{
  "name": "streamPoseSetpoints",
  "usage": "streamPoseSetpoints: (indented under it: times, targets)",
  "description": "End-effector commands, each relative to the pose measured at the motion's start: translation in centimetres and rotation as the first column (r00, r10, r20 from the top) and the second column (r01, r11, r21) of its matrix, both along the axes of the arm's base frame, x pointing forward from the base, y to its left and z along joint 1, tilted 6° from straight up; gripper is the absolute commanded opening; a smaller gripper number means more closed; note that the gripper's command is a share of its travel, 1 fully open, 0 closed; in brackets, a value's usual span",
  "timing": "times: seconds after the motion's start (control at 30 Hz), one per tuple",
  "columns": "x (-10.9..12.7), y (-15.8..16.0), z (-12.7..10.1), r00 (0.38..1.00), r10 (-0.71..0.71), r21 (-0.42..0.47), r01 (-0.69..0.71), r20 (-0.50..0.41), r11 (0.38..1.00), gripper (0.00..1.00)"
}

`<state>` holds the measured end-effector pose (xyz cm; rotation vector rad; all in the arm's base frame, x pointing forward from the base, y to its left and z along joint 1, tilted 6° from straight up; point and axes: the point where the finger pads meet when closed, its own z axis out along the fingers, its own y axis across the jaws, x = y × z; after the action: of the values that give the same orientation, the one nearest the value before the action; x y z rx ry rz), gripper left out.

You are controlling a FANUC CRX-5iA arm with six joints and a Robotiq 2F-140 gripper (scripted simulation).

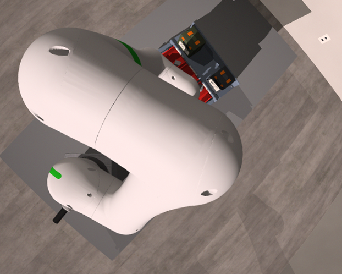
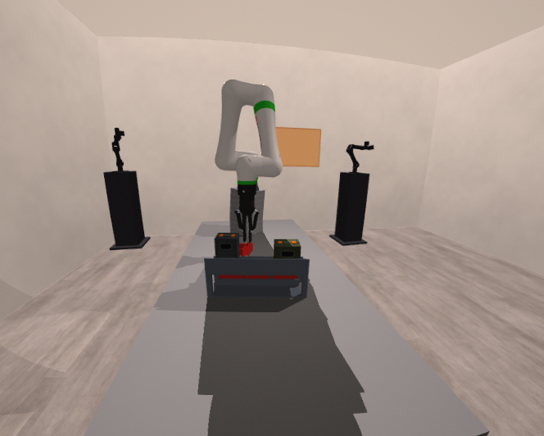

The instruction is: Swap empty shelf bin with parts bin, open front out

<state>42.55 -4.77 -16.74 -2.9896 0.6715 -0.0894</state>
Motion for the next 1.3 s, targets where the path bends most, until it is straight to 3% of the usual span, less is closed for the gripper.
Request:
streamPoseSetpoints:
  times: [0.0,0.73,1.27]
  targets:
    - [0.1,0.0,0.0,1.0,0.0,0.0,0.0,0.001,1.0,0.24]
    - [0.1,0.0,-0.1,1.0,0.0,0.0,0.0,0.001,1.0,0.24]
    - [0.2,0.1,-1.6,1.0,0.0,0.0,0.0,0.001,1.0,0.24]
